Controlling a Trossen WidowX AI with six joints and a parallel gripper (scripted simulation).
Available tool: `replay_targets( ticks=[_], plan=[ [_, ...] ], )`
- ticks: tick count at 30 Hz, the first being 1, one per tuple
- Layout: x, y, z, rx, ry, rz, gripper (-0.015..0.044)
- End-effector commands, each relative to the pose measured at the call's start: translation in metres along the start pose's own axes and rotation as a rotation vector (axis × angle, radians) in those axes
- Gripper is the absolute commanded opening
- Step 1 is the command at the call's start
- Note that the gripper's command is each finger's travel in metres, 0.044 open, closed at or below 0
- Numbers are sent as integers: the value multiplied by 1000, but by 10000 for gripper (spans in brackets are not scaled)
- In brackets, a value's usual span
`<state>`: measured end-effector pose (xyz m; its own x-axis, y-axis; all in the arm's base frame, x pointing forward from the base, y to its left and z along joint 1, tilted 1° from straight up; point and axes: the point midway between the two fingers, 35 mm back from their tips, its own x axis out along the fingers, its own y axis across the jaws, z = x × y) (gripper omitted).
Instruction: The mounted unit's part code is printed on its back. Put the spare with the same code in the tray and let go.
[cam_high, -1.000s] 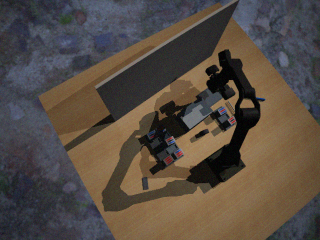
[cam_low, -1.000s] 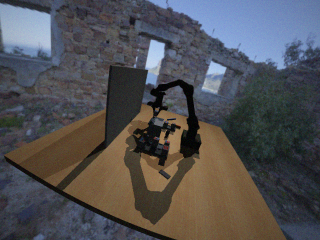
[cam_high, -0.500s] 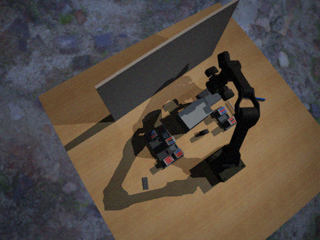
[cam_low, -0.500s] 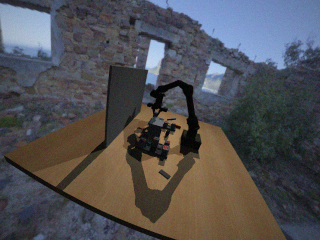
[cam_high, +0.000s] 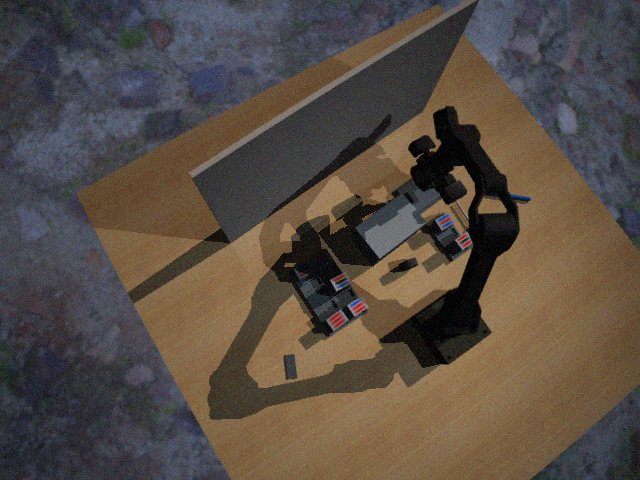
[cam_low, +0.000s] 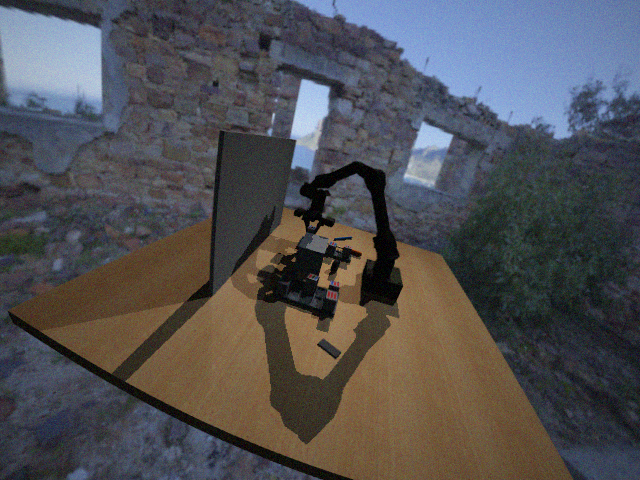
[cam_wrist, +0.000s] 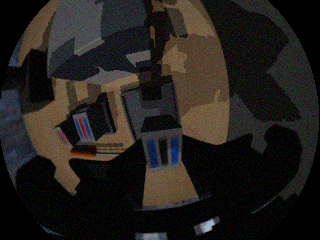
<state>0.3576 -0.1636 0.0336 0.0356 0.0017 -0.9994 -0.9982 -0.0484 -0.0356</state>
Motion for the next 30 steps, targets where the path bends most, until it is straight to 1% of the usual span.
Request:
replay_targets(
  ticks=[1, 30],
  plan=[
    [4, 1, 0, -3, 2, 1, 0],
    [29, 5, 2, -3, 1, 1, 0]
  ],
)
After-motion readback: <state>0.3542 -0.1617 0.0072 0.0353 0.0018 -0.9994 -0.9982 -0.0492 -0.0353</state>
